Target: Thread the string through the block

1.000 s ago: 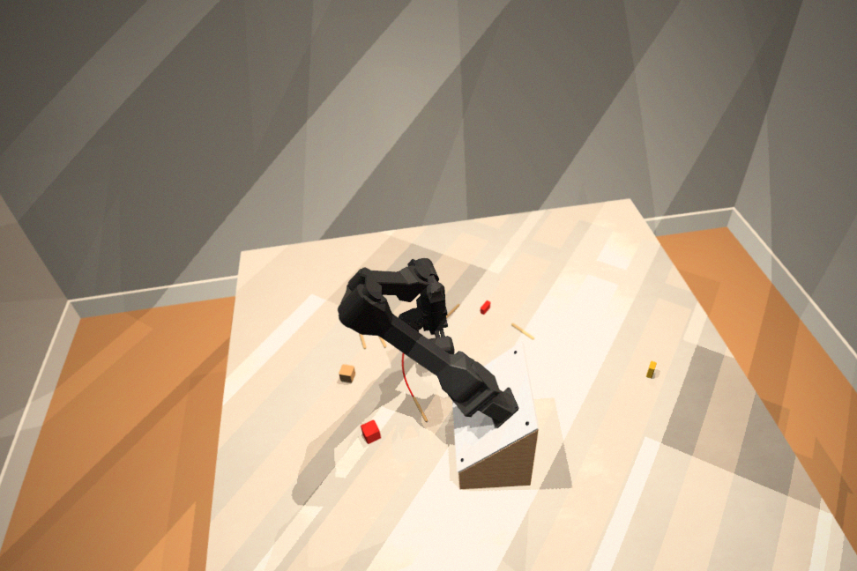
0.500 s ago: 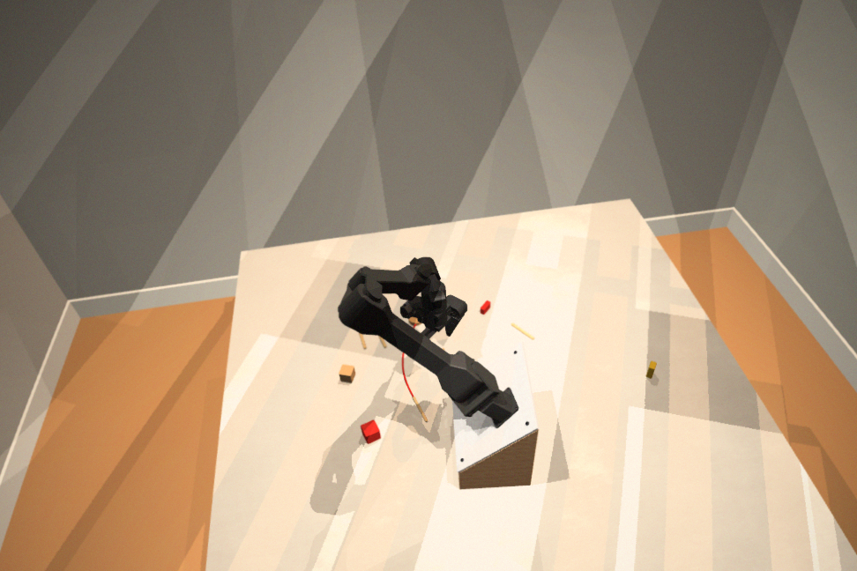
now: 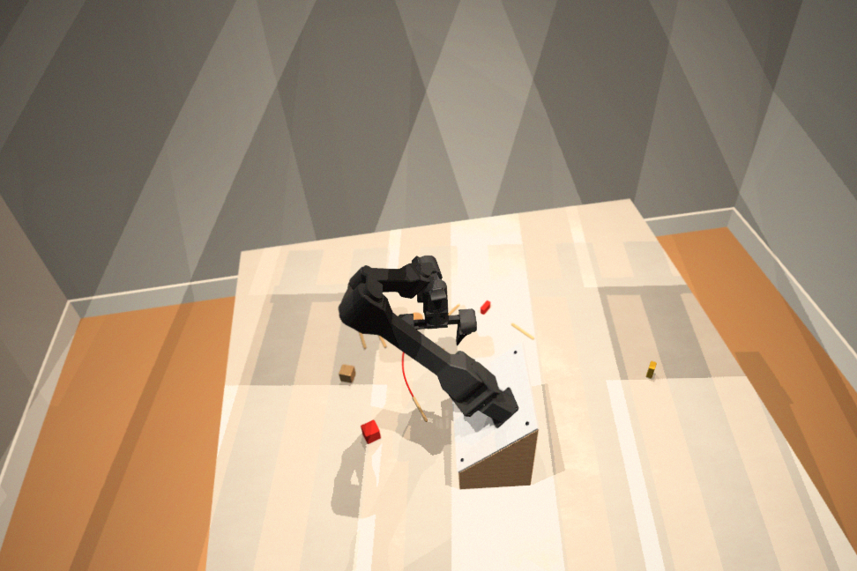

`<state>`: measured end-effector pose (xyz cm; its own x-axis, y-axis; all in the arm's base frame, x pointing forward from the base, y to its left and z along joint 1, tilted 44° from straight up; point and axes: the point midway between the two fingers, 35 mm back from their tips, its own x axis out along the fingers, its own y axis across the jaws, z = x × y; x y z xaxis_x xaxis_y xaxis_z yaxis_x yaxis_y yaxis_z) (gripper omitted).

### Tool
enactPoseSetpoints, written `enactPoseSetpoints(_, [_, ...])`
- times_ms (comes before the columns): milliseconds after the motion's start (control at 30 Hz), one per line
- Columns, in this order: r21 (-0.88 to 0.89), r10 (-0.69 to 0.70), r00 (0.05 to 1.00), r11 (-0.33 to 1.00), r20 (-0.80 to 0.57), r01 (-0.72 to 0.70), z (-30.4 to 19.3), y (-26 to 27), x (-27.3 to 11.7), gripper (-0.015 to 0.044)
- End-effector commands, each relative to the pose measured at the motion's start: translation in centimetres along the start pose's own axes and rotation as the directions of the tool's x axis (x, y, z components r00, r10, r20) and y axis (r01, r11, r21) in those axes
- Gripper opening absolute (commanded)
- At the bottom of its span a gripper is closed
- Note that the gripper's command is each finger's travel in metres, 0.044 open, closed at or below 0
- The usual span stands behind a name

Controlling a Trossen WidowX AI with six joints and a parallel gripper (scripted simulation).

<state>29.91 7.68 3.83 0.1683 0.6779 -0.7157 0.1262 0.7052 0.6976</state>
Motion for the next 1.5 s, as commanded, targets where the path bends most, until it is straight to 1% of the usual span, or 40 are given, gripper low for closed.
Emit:
enactPoseSetpoints(0, [0.768,0.001,1.0,0.64,0.011,-0.009,0.61,-0.36,-0.77,0.044])
enactPoseSetpoints(133, [0.891,0.001,1.0,0.453,0.011,-0.01,0.64,-0.43,-0.89,0.044])
enactPoseSetpoints(233, [0.952,0.001,1.0,0.306,0.011,-0.011,0.66,-0.47,-0.94,0.044])
enactPoseSetpoints(267, [0.956,0.001,1.0,0.292,0.011,-0.011,0.66,-0.47,-0.95,0.044])
enactPoseSetpoints(867, [0.956,0.001,1.0,0.292,0.011,-0.011,0.66,-0.47,-0.95,0.044])
enactPoseSetpoints(1100, [0.956,0.001,1.0,0.292,0.011,-0.011,0.66,-0.47,-0.95,0.0256])
enactPoseSetpoints(1133, [0.956,0.001,1.0,0.292,0.011,-0.011,0.66,-0.47,-0.95,0.0239])
enactPoseSetpoints(1467, [0.956,0.001,1.0,0.292,0.011,-0.011,0.66,-0.47,-0.92,0.0239])
